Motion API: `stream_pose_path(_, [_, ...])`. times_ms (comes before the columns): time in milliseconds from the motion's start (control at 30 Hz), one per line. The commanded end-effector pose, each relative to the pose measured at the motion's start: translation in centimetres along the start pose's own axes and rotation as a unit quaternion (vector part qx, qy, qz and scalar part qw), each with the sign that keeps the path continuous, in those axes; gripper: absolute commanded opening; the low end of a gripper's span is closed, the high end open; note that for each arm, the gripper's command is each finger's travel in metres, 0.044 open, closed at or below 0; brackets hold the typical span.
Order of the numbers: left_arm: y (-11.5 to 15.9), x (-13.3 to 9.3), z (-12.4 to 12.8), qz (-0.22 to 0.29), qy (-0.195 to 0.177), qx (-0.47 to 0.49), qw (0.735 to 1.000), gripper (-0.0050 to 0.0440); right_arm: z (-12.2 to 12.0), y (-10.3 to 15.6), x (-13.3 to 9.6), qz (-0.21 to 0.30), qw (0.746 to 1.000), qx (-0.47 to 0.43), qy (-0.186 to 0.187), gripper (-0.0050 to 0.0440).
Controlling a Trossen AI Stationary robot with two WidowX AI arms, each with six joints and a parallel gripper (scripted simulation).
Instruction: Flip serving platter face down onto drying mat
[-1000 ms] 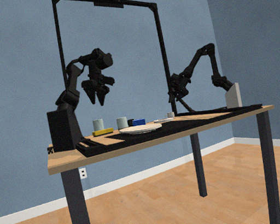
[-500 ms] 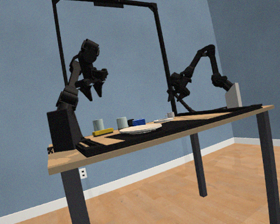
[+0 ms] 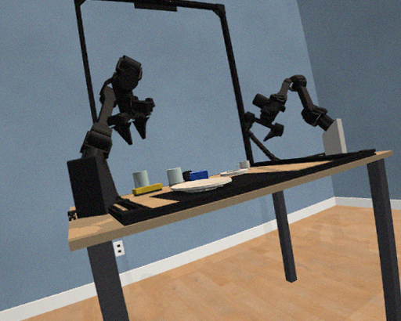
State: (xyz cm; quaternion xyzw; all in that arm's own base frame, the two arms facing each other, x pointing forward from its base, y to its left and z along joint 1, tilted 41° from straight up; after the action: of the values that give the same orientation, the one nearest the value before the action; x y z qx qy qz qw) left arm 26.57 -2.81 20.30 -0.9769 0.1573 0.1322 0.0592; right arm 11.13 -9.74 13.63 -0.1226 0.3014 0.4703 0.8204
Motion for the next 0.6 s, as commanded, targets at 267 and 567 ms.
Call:
stream_pose_path(267, [-6.2, -4.4, 4.7, 0.001, 0.060, -0.250, 0.966, 0.0440, 0.0, 0.0, 0.0, 0.000, 1.000, -0.001, -0.001, 0.0440])
stream_pose_path(567, [-7.8, -7.6, 6.9, -0.001, 0.090, -0.356, 0.930, 0.0440, 0.0, 0.0, 0.0, -0.001, 1.000, -0.001, -0.002, 0.0440])
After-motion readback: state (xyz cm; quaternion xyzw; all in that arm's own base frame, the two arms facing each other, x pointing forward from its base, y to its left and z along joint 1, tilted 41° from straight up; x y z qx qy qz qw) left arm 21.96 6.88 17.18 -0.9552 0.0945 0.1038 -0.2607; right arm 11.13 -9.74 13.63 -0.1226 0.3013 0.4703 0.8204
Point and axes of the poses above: on each arm, the point midway between the two fingers, 35 mm back from their tips, its own x axis out along the fingers, its own z axis across the jaws, y = z × x, the point moved 4 cm from there along -x, back along the fingers, and after that the axes turned 2 degrees about -x, right-handed, at the moved point
